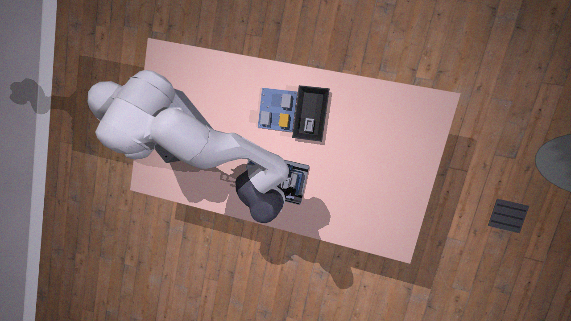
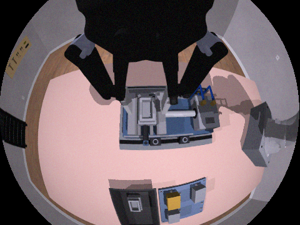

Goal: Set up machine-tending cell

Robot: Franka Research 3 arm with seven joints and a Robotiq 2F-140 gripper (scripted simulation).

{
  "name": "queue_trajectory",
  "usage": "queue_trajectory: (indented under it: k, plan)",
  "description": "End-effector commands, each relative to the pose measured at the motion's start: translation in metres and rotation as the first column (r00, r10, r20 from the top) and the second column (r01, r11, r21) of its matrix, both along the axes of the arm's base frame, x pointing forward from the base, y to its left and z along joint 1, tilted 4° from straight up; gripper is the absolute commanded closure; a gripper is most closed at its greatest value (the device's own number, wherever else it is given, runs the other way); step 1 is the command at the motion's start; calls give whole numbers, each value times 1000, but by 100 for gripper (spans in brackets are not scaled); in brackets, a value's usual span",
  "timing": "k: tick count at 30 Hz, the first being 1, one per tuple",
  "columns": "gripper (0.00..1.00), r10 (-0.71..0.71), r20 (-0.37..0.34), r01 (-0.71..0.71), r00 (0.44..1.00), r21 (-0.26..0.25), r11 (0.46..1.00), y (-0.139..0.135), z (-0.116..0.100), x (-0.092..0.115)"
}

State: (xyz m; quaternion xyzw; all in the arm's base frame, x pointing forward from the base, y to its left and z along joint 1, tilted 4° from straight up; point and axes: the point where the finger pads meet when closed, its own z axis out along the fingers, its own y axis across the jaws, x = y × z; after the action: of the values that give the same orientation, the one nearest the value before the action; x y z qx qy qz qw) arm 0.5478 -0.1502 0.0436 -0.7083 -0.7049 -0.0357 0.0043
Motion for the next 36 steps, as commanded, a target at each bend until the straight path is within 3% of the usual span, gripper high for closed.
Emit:
queue_trajectory:
  k: [1,36]
  plan:
    - [60,3,0,-3,1000,-1,1000,0,0,0]
    - [60,3,0,-3,1000,-1,1000,1,-12,0]
